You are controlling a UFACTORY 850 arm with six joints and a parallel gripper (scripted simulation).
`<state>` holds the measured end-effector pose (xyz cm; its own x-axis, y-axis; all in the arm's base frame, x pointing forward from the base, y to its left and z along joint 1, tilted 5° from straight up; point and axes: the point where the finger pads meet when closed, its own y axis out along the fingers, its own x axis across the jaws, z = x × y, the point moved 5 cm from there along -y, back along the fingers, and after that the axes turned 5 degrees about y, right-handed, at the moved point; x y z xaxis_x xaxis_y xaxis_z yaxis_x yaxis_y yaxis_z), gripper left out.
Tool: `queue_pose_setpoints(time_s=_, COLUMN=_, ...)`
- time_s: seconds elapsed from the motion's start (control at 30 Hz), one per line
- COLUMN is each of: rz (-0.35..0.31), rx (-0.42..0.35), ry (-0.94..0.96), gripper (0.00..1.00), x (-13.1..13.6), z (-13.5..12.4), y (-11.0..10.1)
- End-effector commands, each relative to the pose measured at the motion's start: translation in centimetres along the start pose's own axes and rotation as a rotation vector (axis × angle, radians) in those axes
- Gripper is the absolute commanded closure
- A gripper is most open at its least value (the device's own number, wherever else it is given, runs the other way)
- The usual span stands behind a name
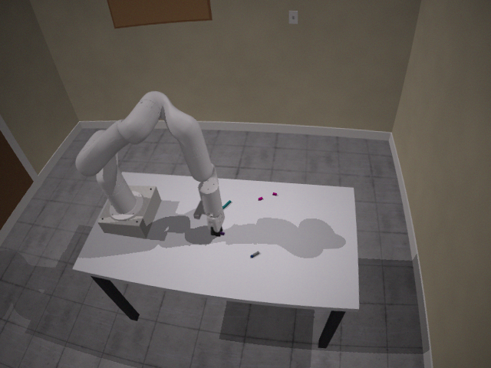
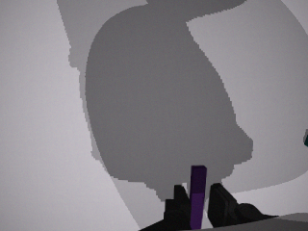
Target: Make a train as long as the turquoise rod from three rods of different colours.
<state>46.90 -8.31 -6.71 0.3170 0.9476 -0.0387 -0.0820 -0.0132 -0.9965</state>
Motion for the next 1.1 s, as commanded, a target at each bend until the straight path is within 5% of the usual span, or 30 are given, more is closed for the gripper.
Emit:
queue_pose_setpoints(time_s=0.0, rz=0.0, rx=-0.002, ry=0.0, gripper=0.76, x=0.01, z=-0.08, y=-0.06)
queue_pose_setpoints(time_s=1.03, rz=0.0, rx=-0.002, ry=0.0, gripper=0.76, x=0.01, z=-0.08, y=-0.06)
queue_pose_setpoints(time_s=1.07, rz=0.0, rx=-0.002, ry=0.0, gripper=0.96, x=0.01, z=-0.08, y=-0.06)
